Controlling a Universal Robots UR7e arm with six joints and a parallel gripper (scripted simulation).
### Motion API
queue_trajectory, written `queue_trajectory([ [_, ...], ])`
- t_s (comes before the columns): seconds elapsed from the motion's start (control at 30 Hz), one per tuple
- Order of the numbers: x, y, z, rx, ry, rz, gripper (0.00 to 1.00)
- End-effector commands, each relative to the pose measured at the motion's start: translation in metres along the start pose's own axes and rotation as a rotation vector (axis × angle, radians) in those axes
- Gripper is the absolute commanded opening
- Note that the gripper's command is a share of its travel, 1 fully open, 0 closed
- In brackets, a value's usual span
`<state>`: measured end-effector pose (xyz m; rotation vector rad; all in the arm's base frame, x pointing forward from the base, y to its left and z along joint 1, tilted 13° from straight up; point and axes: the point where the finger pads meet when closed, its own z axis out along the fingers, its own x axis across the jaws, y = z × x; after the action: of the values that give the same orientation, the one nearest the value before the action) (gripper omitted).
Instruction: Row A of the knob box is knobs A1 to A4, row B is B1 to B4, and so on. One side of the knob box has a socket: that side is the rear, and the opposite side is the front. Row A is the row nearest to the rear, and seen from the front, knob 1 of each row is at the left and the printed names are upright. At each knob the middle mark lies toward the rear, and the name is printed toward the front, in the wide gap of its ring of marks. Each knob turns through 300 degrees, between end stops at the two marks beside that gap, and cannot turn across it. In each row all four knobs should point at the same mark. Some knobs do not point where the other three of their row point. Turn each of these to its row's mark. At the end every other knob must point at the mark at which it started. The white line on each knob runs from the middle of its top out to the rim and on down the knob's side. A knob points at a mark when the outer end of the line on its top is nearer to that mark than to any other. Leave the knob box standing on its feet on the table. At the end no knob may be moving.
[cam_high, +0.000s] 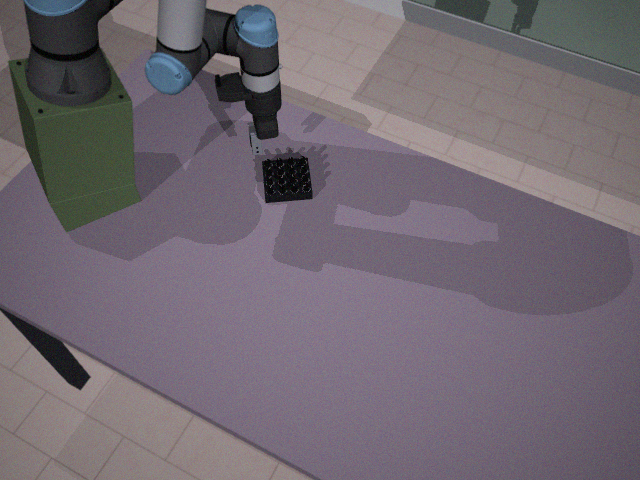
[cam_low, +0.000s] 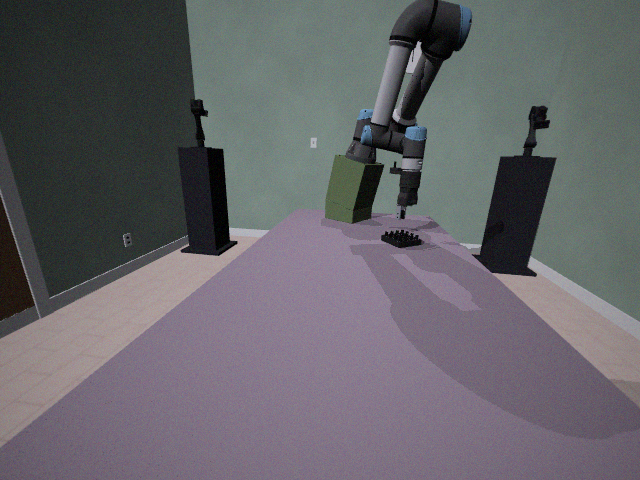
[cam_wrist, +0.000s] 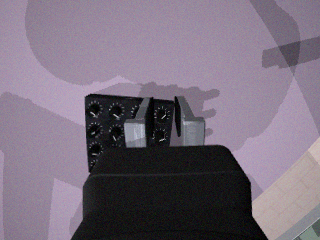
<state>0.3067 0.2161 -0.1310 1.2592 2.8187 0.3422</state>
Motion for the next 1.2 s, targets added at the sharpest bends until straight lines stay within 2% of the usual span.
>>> queue_trajectory([
  [0.0,-0.001,0.001,-0.001,-0.003,0.005,-0.156,0.46],
  [0.87,-0.005,0.014,-0.007,-0.005,0.004,-0.982,0.46],
  [1.17,-0.004,0.018,-0.008,-0.006,0.003,-1.154,0.46],
])
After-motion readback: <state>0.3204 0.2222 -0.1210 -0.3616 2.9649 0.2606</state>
